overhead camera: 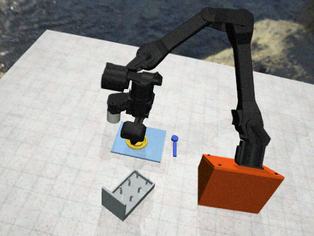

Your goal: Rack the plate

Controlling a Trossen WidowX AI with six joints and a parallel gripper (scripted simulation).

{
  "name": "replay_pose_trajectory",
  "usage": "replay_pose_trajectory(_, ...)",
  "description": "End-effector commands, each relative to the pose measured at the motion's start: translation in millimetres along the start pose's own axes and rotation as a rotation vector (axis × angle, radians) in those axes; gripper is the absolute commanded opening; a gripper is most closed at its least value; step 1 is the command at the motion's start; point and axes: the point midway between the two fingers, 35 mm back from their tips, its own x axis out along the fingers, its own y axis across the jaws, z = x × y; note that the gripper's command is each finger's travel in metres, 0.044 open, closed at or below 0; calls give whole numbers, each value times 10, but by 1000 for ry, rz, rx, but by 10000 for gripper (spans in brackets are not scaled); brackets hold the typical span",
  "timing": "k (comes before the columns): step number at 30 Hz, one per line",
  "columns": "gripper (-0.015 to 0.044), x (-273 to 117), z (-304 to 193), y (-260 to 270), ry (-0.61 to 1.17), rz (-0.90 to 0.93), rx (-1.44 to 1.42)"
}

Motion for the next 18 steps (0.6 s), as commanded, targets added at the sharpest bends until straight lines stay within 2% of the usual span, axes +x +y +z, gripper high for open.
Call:
replay_pose_trajectory(1,400,91,-22,23,9,3,-12)
replay_pose_trajectory(18,400,361,-47,19,9,0,-12)
